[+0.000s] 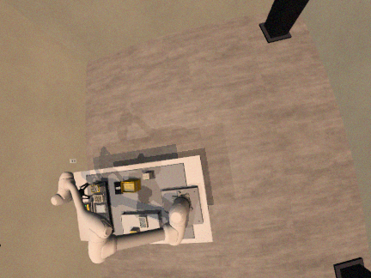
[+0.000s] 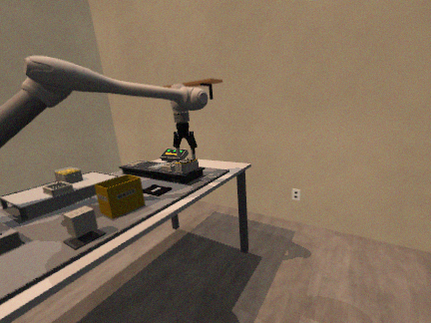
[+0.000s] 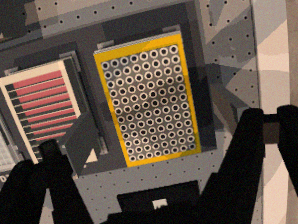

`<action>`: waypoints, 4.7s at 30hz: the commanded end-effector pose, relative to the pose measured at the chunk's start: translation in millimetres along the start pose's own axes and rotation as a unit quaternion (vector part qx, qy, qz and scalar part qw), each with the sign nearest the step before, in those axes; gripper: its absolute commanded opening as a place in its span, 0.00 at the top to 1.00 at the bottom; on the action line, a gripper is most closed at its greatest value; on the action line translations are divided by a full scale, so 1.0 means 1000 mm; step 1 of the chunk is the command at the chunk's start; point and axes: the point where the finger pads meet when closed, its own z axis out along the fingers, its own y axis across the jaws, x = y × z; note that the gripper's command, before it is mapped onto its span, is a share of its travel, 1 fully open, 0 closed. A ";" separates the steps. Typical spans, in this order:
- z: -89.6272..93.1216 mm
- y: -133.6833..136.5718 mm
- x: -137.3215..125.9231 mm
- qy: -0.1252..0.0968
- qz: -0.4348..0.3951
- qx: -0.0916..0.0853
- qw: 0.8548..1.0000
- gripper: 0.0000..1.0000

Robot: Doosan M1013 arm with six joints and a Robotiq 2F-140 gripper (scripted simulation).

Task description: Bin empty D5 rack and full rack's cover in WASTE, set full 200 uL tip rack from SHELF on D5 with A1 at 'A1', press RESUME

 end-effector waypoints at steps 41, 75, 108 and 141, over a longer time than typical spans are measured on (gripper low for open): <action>-0.062 0.000 0.000 0.000 0.000 0.000 1.000 0.23; -0.112 0.000 0.000 0.000 0.000 0.000 1.000 0.23; -0.139 0.000 -0.055 0.000 0.110 0.000 0.994 1.00; -0.138 -0.001 -0.083 0.000 0.387 0.000 0.922 1.00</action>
